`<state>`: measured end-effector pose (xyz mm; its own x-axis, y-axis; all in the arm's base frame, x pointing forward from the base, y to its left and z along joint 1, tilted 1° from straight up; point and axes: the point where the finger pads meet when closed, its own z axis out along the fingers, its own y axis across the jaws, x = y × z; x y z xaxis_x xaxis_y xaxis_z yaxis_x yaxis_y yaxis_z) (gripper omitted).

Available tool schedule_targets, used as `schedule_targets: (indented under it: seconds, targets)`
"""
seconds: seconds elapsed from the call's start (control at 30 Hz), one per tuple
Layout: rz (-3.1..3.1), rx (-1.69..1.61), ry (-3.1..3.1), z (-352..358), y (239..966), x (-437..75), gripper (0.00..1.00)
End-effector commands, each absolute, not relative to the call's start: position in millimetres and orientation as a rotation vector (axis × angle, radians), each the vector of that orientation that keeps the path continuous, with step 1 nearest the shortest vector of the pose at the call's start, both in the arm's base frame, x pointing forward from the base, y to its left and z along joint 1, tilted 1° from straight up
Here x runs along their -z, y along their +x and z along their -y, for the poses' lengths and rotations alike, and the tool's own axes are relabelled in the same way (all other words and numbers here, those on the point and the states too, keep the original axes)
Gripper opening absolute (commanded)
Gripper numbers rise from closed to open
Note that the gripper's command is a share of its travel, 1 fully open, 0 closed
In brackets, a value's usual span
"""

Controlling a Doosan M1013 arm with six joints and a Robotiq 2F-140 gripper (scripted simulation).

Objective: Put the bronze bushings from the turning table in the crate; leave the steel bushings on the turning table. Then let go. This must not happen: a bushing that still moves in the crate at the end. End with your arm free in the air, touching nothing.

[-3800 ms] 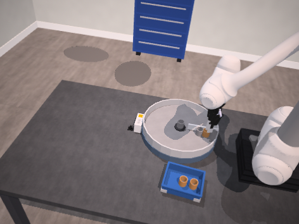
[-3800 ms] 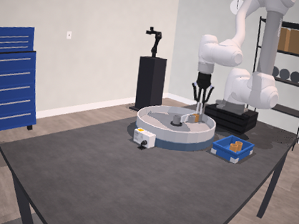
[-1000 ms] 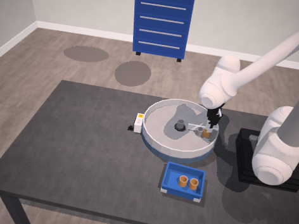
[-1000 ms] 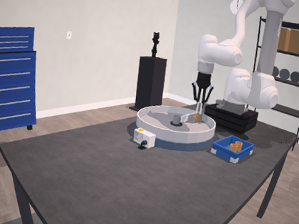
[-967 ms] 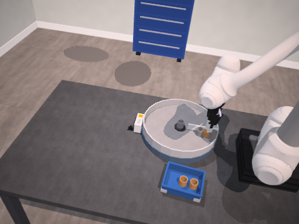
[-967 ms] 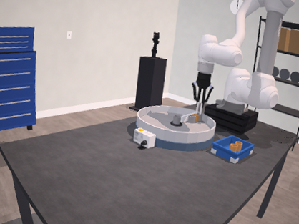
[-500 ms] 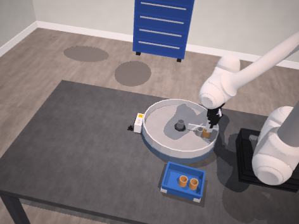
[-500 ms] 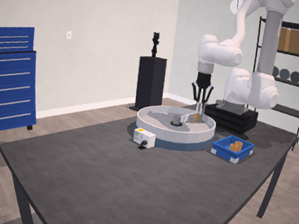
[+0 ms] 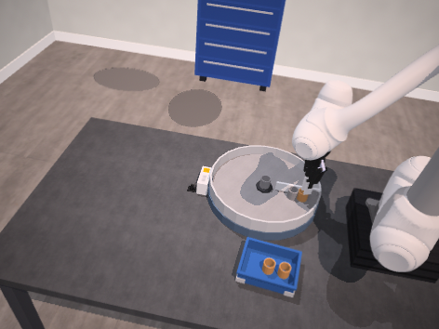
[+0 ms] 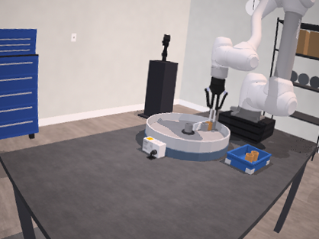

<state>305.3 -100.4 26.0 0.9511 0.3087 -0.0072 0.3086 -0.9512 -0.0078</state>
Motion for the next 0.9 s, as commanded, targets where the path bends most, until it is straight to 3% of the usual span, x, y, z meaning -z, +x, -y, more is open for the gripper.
schedule_targets:
  seconds: [0.0, 0.87]
  targets:
    - [0.486, -0.010, -3.094, 101.1, 307.6, -25.6, 0.10]
    - [0.486, -0.010, -3.094, 100.8, 307.1, -18.0, 0.10]
